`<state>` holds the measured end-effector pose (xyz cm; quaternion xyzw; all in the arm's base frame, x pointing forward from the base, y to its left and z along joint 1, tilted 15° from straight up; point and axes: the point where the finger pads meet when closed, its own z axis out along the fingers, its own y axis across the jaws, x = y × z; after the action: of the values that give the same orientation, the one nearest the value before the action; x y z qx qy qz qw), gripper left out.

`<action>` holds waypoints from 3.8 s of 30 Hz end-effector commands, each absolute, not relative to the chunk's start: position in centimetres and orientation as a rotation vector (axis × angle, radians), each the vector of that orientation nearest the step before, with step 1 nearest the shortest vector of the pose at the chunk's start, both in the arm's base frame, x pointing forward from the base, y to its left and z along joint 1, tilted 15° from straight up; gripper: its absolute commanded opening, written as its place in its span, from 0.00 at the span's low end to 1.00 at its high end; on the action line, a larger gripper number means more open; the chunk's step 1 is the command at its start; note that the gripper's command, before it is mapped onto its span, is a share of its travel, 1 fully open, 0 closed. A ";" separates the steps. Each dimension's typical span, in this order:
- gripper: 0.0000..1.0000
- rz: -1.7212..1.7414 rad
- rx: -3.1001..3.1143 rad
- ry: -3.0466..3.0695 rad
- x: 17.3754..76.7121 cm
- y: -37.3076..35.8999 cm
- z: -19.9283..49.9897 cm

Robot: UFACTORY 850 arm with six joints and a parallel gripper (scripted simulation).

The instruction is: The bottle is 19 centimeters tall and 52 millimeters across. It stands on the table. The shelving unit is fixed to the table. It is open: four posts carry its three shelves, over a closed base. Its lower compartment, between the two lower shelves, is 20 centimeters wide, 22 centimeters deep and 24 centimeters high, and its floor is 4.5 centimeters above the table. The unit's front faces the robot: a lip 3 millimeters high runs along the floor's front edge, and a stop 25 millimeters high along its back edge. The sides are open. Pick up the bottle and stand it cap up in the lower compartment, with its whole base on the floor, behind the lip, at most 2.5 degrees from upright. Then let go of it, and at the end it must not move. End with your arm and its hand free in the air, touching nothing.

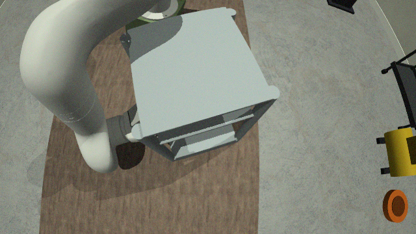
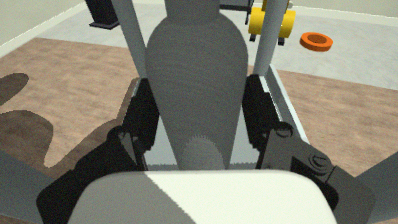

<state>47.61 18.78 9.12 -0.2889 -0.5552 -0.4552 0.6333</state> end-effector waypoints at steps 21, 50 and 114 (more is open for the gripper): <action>0.74 -1.042 -0.660 -1.271 48.2 17.8 8.9; 0.74 -1.042 -0.660 -1.271 51.4 11.3 7.3; 0.74 -1.042 -0.660 -1.271 54.1 5.8 6.5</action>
<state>54.09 5.87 6.16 -0.2889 -0.5551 -0.4552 0.6334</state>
